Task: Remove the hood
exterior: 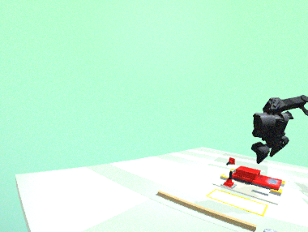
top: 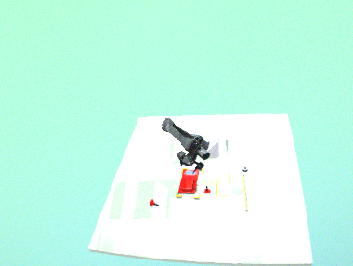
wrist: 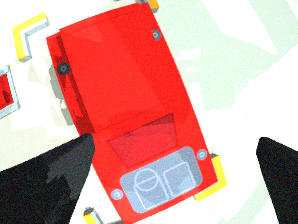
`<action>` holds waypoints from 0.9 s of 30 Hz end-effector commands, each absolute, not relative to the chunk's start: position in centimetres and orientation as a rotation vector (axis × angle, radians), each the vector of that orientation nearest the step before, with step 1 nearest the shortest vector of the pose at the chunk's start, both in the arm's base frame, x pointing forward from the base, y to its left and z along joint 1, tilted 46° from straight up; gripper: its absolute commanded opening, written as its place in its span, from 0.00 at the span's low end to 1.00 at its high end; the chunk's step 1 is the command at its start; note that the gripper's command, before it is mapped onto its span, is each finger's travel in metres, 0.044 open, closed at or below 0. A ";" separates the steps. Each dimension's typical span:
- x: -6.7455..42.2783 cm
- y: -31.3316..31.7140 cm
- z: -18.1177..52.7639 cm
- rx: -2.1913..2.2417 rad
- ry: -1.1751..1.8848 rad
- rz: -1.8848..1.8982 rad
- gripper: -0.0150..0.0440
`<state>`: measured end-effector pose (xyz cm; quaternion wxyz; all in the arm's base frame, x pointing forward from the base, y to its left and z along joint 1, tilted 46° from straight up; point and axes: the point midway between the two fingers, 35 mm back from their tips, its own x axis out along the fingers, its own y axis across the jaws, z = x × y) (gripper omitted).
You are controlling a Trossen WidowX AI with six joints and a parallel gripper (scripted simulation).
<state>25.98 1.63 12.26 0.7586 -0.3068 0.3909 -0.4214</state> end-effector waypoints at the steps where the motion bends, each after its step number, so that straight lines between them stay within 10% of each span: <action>1: 28.3 1.9 12.6 -0.670 1.085 -0.856 1.00; 27: 32.9 1.4 13.1 -0.649 1.399 -0.588 1.00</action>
